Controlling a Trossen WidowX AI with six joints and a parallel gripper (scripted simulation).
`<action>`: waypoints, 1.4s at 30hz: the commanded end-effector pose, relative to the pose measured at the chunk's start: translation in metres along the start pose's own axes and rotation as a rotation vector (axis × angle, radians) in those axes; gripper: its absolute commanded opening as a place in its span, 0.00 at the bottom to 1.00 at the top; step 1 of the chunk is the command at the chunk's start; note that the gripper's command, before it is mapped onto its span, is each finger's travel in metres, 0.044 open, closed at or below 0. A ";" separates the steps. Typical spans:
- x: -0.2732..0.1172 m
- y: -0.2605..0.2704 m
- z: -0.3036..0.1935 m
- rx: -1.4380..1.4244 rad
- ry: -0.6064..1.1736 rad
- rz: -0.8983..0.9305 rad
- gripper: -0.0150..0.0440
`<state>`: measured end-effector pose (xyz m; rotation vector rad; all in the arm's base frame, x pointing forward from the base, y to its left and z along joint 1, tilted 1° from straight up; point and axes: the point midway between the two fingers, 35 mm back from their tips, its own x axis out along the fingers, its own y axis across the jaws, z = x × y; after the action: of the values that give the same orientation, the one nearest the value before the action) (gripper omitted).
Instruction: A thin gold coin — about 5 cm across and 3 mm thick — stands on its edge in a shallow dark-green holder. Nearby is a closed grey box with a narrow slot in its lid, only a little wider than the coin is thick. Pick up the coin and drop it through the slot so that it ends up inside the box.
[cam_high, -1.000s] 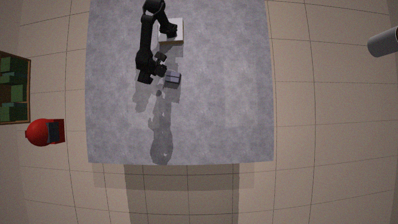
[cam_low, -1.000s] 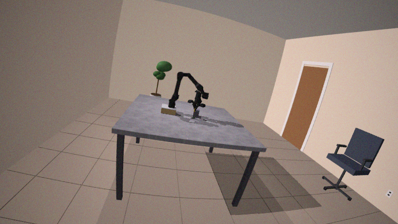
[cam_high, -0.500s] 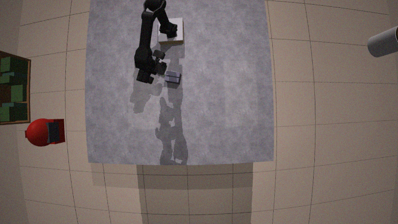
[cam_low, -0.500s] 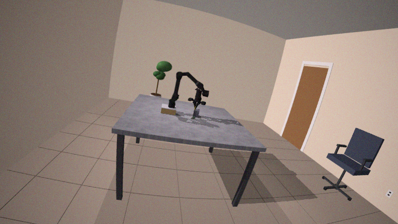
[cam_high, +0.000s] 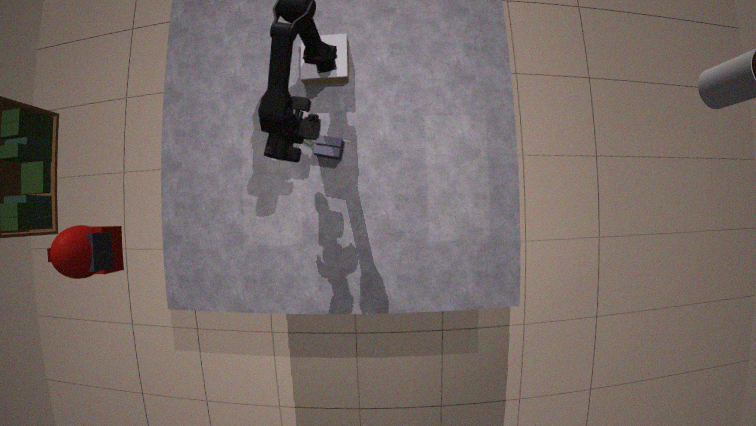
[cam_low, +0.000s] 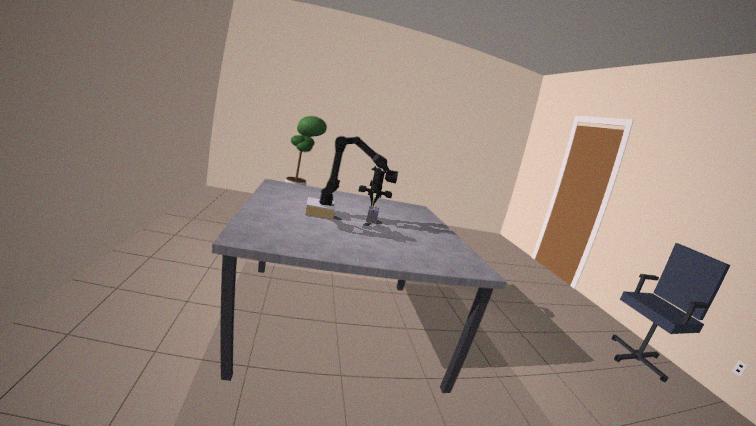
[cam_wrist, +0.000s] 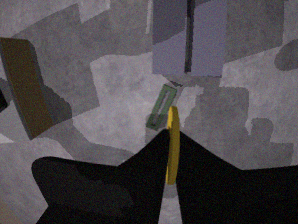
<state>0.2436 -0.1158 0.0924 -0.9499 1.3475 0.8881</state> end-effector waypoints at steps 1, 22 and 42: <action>-0.001 -0.004 0.008 -0.001 -0.003 -0.001 0.25; -0.001 -0.013 0.060 0.002 -0.007 -0.004 0.25; -0.001 -0.012 0.079 -0.007 -0.012 -0.003 0.25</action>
<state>0.2850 -0.0474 0.0936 -0.9471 1.3356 0.8914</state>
